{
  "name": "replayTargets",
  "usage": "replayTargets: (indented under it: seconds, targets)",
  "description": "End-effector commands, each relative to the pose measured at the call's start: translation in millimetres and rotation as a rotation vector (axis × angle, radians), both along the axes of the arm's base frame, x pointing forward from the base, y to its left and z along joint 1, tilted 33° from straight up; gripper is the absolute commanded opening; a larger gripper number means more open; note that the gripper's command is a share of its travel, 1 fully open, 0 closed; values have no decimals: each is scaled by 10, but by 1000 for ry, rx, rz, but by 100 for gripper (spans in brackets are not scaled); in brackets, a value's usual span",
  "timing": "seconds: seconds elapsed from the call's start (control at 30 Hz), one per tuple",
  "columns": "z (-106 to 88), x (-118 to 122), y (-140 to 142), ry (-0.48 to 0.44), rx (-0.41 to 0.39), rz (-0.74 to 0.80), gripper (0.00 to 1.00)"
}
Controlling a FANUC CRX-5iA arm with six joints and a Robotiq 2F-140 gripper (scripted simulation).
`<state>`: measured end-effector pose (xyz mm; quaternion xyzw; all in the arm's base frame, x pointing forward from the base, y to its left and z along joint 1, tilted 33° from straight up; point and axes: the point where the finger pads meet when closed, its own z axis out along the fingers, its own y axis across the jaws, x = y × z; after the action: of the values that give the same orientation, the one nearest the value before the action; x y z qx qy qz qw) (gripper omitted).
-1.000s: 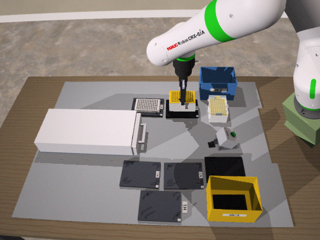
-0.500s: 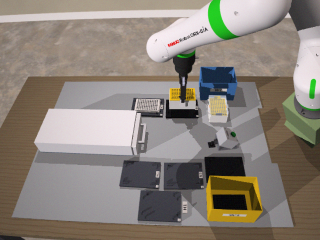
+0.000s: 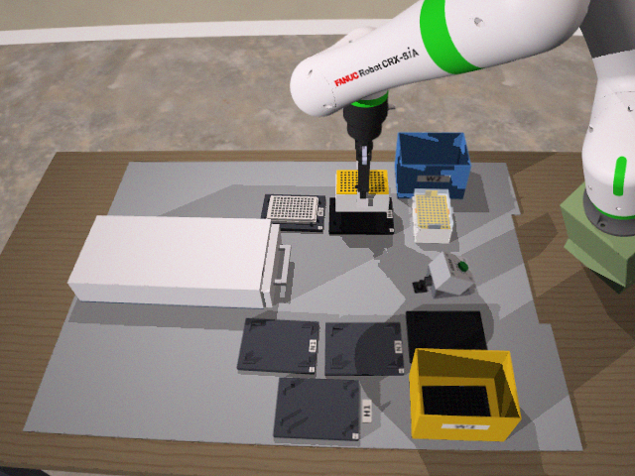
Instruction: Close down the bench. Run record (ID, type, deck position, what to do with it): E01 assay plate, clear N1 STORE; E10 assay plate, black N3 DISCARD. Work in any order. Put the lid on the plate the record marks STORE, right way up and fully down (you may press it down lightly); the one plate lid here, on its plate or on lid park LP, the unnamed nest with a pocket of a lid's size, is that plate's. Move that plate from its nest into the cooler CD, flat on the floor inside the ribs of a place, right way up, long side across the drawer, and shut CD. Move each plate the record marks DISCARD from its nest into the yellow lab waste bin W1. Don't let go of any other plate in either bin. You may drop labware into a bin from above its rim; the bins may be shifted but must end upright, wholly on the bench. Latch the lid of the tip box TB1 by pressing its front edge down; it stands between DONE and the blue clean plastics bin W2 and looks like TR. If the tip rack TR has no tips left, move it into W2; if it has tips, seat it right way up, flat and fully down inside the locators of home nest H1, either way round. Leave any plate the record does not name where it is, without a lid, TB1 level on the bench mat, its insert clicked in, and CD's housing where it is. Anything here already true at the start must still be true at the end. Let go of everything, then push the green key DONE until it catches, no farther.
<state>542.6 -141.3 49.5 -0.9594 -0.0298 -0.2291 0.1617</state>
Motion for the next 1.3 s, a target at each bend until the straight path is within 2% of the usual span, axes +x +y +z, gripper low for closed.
replayTargets:
  seconds: [0.0, 1.27]
  targets:
    - [42, -20, -18, 0, 0, 0, 0]
    - [424, -215, -164, 0, 0, 0, 0]
